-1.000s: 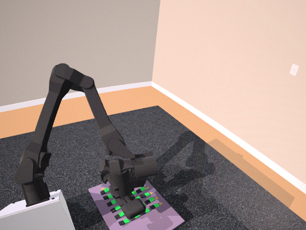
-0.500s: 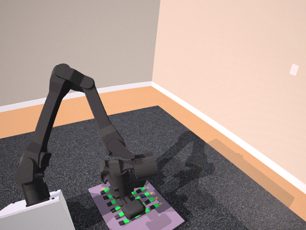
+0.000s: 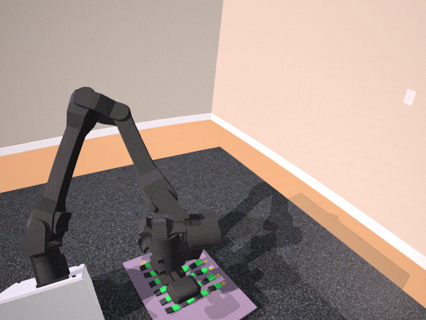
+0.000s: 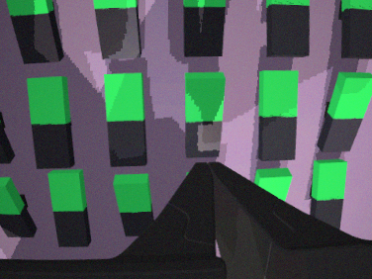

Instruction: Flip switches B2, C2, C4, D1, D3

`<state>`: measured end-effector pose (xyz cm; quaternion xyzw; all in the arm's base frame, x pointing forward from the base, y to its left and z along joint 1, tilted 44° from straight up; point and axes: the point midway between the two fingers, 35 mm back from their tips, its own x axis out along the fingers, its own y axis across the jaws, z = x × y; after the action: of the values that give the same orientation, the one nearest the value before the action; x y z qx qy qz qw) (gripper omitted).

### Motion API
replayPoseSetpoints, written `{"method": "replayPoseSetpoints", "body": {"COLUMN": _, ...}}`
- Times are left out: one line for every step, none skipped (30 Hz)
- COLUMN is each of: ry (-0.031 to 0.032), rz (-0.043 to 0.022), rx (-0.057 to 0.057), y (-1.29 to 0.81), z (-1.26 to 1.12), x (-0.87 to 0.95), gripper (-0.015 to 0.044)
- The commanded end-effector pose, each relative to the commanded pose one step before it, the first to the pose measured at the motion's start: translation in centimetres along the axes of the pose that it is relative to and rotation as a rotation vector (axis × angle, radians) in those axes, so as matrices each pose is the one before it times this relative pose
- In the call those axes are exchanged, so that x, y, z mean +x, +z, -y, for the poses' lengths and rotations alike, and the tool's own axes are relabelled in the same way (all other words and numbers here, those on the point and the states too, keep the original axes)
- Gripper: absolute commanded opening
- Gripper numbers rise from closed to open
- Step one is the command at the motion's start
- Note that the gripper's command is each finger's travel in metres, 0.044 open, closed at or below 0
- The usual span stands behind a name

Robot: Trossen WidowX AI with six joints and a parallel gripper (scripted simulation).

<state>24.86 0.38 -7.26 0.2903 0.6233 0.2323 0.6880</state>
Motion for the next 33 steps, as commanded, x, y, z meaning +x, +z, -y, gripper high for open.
{"method": "replayPoseSetpoints", "body": {"ry": -0.01096, "rz": 0.01026, "rx": -0.0109, "y": 0.617, "z": 0.138, "x": -4.233, "gripper": 0.0}}
{"method": "replayPoseSetpoints", "body": {"ry": 0.00184, "rz": -0.00286, "rx": 0.0003, "y": -0.059, "z": -0.055, "x": -0.661, "gripper": 0.0}}
{"method": "replayPoseSetpoints", "body": {"ry": 0.0007, "rz": -0.00095, "rx": 0.0001, "y": -0.024, "z": -0.022, "x": -0.222, "gripper": 0.0}}
{"method": "replayPoseSetpoints", "body": {"ry": 0.0, "rz": 0.0, "rx": 0.0, "y": 0.0, "z": 0.0, "x": 0.0, "gripper": 0.0}}
{"method": "replayPoseSetpoints", "body": {"ry": 0.0, "rz": 0.0, "rx": 0.0, "y": 0.0, "z": 0.0, "x": 0.0, "gripper": 0.0}}
{"method": "replayPoseSetpoints", "body": {"ry": 0.0, "rz": 0.0, "rx": 0.0, "y": 0.0, "z": 0.0, "x": 0.0, "gripper": 0.0}}
{"method": "replayPoseSetpoints", "body": {"ry": -0.00033, "rz": -0.00003, "rx": 0.0001, "y": -0.008, "z": -0.19, "x": -0.011, "gripper": 0.0}}
{"method": "replayPoseSetpoints", "body": {"ry": -0.00087, "rz": -0.00008, "rx": 0.0003, "y": -0.034, "z": -0.569, "x": -0.029, "gripper": 0.0}}
{"method": "replayPoseSetpoints", "body": {"ry": -0.0011, "rz": -0.00009, "rx": 0.0005, "y": -0.087, "z": -0.941, "x": -0.038, "gripper": 0.0}}
{"method": "replayPoseSetpoints", "body": {"ry": -0.00075, "rz": -0.00007, "rx": 0.0005, "y": -0.163, "z": -1.167, "x": -0.031, "gripper": 0.0}}
{"method": "replayPoseSetpoints", "body": {"ry": -0.00004, "rz": -0.00006, "rx": 0.0003, "y": -0.222, "z": -1.151, "x": -0.014, "gripper": 0.0}}
{"method": "replayPoseSetpoints", "body": {"ry": 0.00066, "rz": -0.0001, "rx": 0.0002, "y": -0.279, "z": -1.127, "x": 0.003, "gripper": 0.0}}
{"method": "replayPoseSetpoints", "body": {"ry": 0.00137, "rz": -0.00018, "rx": 0.0001, "y": -0.334, "z": -1.099, "x": 0.019, "gripper": 0.0}}
{"method": "replayPoseSetpoints", "body": {"ry": 0.00206, "rz": -0.0003, "rx": 0.0, "y": -0.385, "z": -1.065, "x": 0.034, "gripper": 0.0}}
{"method": "replayPoseSetpoints", "body": {"ry": 0.00213, "rz": -0.00035, "rx": 0.0, "y": -0.343, "z": -0.824, "x": 0.037, "gripper": 0.0}}
{"method": "replayPoseSetpoints", "body": {"ry": 0.00149, "rz": -0.00027, "rx": 0.0, "y": -0.221, "z": -0.483, "x": 0.027, "gripper": 0.0}}
{"method": "replayPoseSetpoints", "body": {"ry": 0.00053, "rz": -0.0001, "rx": 0.0, "y": -0.076, "z": -0.159, "x": 0.01, "gripper": 0.0}}
{"method": "replayPoseSetpoints", "body": {"ry": 0.0, "rz": 0.0, "rx": 0.0, "y": 0.0, "z": 0.0, "x": 0.0, "gripper": 0.0}}
{"method": "replayPoseSetpoints", "body": {"ry": 0.0, "rz": 0.0, "rx": 0.0, "y": 0.0, "z": 0.0, "x": 0.0, "gripper": 0.0}}
{"method": "replayPoseSetpoints", "body": {"ry": -0.00002, "rz": -0.00144, "rx": 0.0, "y": 0.018, "z": 0.006, "x": 0.196, "gripper": 0.0}}
{"method": "replayPoseSetpoints", "body": {"ry": 0.00003, "rz": -0.00431, "rx": 0.0, "y": 0.046, "z": 0.012, "x": 0.589, "gripper": 0.0}}
{"method": "replayPoseSetpoints", "body": {"ry": 0.00033, "rz": -0.00719, "rx": -0.0001, "y": 0.046, "z": 0.0, "x": 0.98, "gripper": 0.0}}
{"method": "replayPoseSetpoints", "body": {"ry": 0.00069, "rz": -0.00722, "rx": 0.0, "y": 0.01, "z": -0.022, "x": 0.977, "gripper": 0.0}}
{"method": "replayPoseSetpoints", "body": {"ry": 0.00058, "rz": -0.00435, "rx": 0.0, "y": -0.011, "z": -0.023, "x": 0.584, "gripper": 0.0}}
{"method": "replayPoseSetpoints", "body": {"ry": 0.00022, "rz": -0.00146, "rx": 0.0, "y": -0.006, "z": -0.009, "x": 0.194, "gripper": 0.0}}
{"method": "replayPoseSetpoints", "body": {"ry": 0.0, "rz": 0.0, "rx": 0.0, "y": 0.0, "z": 0.0, "x": 0.0, "gripper": 0.0}}
{"method": "replayPoseSetpoints", "body": {"ry": 0.0, "rz": 0.0, "rx": 0.0, "y": 0.0, "z": 0.0, "x": 0.0, "gripper": 0.0}}
{"method": "replayPoseSetpoints", "body": {"ry": 0.0, "rz": 0.0, "rx": 0.0, "y": 0.0, "z": 0.0, "x": 0.0, "gripper": 0.0}}
{"method": "replayPoseSetpoints", "body": {"ry": 0.0, "rz": 0.0, "rx": 0.0, "y": 0.0, "z": 0.0, "x": 0.0, "gripper": 0.0}}
{"method": "replayPoseSetpoints", "body": {"ry": 0.00005, "rz": 0.0, "rx": 0.0, "y": 0.001, "z": -0.001, "x": 0.08, "gripper": 0.0}}
{"method": "replayPoseSetpoints", "body": {"ry": 0.00017, "rz": -0.00001, "rx": 0.0, "y": 0.002, "z": -0.003, "x": 0.239, "gripper": 0.0}}
{"method": "replayPoseSetpoints", "body": {"ry": 0.00035, "rz": -0.00003, "rx": 0.0, "y": -0.002, "z": -0.008, "x": 0.356, "gripper": 0.0}}
{"method": "replayPoseSetpoints", "body": {"ry": 0.0003, "rz": -0.00003, "rx": 0.0, "y": -0.005, "z": -0.008, "x": 0.236, "gripper": 0.0}}
